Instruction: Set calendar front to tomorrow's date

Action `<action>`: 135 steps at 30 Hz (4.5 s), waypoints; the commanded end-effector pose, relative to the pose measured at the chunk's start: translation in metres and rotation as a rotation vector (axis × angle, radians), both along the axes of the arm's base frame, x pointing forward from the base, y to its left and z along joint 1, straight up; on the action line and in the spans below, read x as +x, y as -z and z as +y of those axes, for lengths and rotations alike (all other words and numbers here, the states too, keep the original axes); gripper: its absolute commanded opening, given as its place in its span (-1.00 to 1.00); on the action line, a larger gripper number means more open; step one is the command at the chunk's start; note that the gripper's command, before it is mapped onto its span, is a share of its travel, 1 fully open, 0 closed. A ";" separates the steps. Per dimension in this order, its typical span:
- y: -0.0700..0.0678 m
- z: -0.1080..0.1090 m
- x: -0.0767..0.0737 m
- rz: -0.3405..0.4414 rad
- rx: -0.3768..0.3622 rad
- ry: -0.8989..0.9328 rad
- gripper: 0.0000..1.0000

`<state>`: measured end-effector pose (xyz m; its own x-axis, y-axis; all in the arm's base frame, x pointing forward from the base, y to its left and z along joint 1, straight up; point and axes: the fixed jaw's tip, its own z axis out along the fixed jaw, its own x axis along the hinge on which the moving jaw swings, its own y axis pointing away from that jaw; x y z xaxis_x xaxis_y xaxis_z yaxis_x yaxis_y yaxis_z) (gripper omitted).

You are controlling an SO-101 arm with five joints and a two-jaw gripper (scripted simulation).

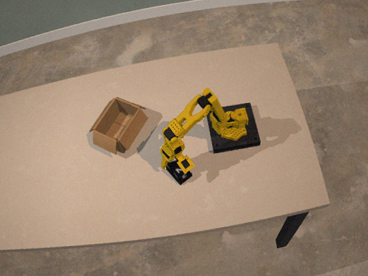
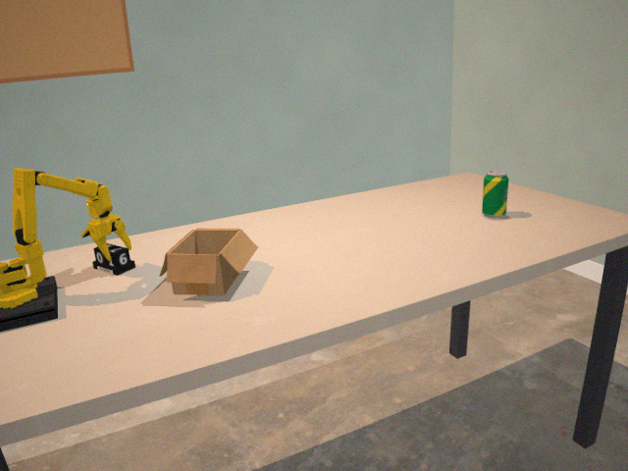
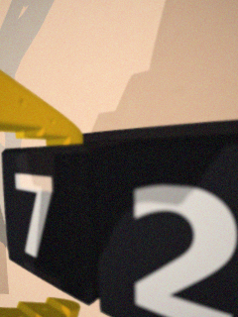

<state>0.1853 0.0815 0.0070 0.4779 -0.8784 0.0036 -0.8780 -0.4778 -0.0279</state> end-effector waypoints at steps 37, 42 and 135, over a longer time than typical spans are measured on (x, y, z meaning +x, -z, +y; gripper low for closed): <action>0.006 -0.001 0.001 0.027 -0.010 0.017 -0.45; 0.006 -0.001 0.001 0.027 -0.010 0.017 -0.46; -0.003 0.000 0.003 0.027 -0.010 0.017 -1.00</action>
<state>0.1861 0.0818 0.0080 0.4760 -0.8794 0.0010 -0.8794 -0.4760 0.0069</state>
